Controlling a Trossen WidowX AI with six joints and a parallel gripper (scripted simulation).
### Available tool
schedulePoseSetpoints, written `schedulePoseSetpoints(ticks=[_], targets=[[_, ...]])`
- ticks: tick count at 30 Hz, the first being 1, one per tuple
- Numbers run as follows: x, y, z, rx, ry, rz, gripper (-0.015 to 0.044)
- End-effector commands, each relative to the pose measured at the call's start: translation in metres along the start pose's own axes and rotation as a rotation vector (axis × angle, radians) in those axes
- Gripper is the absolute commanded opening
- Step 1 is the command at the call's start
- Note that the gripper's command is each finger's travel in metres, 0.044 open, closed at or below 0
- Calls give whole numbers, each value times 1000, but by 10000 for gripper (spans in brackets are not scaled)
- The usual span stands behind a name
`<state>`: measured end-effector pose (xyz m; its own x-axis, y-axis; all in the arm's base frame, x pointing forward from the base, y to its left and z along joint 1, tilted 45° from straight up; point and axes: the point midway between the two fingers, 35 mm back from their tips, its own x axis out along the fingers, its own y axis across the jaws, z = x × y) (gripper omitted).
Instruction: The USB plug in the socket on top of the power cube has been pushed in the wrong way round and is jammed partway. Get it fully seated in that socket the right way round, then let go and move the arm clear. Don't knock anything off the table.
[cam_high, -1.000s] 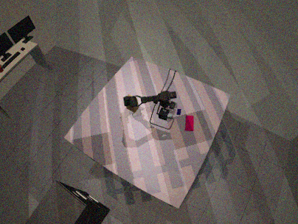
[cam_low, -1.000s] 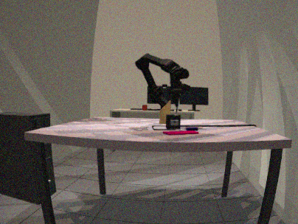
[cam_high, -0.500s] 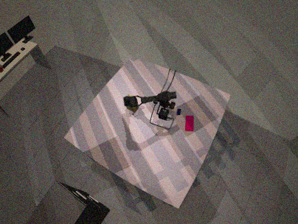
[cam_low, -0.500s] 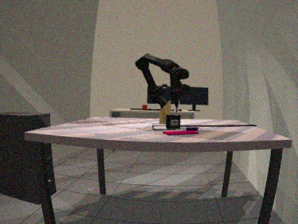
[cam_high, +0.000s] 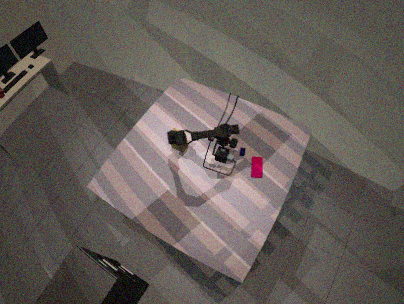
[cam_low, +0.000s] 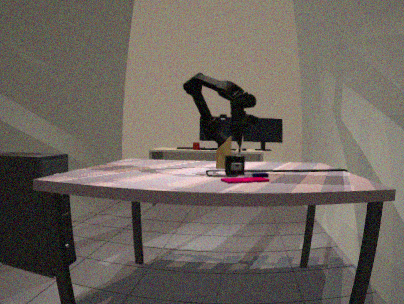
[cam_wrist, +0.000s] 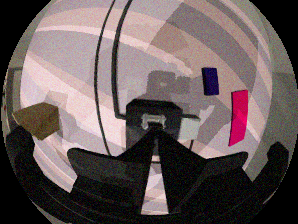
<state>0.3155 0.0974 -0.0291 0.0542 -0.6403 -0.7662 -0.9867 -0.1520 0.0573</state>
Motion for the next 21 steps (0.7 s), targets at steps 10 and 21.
schedulePoseSetpoints(ticks=[10, 21], targets=[[3, 1, 0, -5, -3, 4, 0], [4, 1, 0, -5, -3, 4, 0]])
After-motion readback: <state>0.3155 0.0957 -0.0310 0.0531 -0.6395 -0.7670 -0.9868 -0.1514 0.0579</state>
